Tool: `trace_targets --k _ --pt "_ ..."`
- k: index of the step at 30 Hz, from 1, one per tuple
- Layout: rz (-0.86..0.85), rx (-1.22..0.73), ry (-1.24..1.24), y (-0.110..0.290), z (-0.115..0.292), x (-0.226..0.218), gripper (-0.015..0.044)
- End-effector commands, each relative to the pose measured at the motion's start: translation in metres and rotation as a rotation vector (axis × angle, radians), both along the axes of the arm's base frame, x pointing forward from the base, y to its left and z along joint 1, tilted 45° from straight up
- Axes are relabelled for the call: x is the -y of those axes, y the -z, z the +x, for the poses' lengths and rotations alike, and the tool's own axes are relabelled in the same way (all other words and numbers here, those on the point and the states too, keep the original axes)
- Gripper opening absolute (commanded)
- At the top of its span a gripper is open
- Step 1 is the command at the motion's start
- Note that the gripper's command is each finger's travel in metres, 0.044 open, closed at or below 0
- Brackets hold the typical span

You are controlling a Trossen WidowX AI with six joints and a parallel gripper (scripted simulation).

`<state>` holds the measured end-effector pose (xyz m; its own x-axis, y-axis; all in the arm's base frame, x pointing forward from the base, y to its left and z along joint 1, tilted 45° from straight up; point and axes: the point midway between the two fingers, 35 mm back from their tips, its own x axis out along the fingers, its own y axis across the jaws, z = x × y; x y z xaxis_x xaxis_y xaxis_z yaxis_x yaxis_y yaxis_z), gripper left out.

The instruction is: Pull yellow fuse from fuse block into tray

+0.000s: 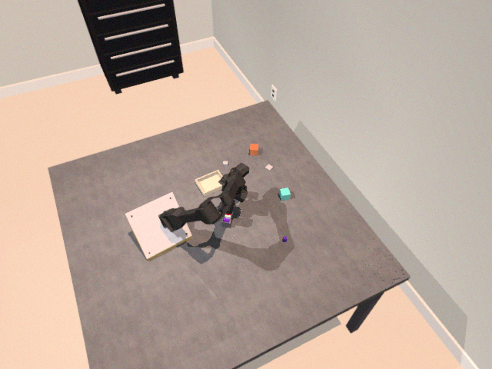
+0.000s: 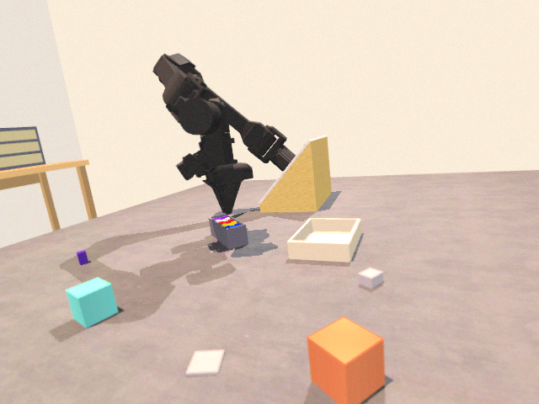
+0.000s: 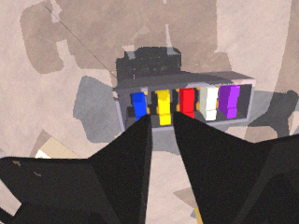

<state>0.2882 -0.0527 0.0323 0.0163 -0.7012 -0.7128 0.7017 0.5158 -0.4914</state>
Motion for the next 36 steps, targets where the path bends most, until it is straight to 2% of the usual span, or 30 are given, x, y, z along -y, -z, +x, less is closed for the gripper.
trace_targets --k 1,36 --pt "-0.006 -0.013 -0.001 0.004 -0.004 0.005 0.0074" --pt "-0.008 -0.013 0.0 0.018 -0.004 0.019 0.0074"
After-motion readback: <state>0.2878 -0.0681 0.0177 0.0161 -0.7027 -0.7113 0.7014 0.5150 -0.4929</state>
